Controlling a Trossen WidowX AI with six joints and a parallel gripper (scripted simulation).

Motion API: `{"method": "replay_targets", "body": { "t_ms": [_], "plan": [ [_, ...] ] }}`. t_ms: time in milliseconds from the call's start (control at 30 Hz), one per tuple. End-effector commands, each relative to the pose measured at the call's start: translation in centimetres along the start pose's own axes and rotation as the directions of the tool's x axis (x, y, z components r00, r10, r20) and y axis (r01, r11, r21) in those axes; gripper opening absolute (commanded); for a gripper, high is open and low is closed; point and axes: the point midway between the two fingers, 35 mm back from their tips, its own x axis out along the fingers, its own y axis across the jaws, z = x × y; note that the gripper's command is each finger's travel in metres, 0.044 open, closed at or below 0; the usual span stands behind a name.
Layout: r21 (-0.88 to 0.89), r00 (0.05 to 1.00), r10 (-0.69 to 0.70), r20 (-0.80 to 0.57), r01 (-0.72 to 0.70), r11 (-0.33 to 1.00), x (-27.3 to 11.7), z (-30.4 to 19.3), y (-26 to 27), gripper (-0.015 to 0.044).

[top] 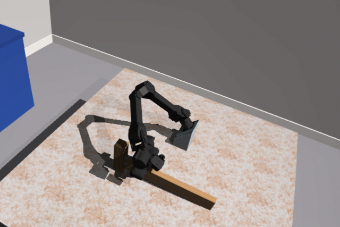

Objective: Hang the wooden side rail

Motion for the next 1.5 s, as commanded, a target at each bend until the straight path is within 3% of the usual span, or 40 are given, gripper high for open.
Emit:
{"method": "replay_targets", "body": {
  "t_ms": [0,1467],
  "plan": [
    [-0.008,1.000,-0.011,0.002,0.011,1.000,-0.34,0.07,-0.13,0.0000],
    [-0.008,1.000,-0.011,0.001,0.011,1.000,-0.43,-0.40,-0.22,0.0000]
  ]
}}
